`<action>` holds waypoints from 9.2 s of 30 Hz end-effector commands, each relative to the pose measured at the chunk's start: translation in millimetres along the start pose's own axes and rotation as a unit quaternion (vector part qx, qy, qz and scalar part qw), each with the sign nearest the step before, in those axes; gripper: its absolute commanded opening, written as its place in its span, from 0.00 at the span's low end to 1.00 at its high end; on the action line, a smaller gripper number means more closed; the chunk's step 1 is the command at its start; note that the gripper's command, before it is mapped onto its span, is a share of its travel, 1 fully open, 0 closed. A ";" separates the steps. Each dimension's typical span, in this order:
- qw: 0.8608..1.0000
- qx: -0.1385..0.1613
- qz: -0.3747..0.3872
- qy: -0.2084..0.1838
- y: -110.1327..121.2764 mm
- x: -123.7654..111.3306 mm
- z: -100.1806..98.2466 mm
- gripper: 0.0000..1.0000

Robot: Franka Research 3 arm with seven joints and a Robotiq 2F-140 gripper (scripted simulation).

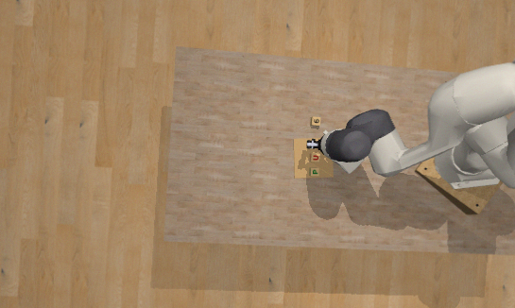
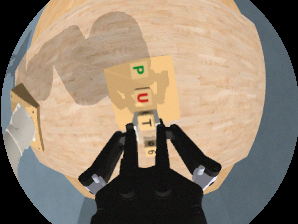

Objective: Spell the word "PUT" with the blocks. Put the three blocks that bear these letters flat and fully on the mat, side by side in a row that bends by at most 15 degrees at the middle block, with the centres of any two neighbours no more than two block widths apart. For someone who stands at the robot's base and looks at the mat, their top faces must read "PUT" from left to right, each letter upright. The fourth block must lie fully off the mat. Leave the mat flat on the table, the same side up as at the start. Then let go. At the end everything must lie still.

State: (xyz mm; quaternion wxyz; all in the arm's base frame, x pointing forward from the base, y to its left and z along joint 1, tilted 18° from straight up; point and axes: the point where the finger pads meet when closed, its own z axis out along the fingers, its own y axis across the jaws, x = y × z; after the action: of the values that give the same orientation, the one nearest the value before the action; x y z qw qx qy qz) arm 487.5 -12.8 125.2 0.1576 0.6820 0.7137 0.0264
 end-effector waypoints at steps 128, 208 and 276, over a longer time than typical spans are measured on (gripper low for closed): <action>1.000 0.000 -0.002 0.000 -1.2 0.4 5.3 0.28; 1.000 0.000 -0.002 0.000 -1.3 0.3 -131.8 1.00; 1.000 0.000 -0.002 0.000 -1.3 0.3 -157.4 1.00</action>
State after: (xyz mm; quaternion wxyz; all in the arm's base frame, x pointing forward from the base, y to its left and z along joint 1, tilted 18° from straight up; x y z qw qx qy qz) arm 445.2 14.5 272.7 0.1588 0.6810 0.7144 0.0255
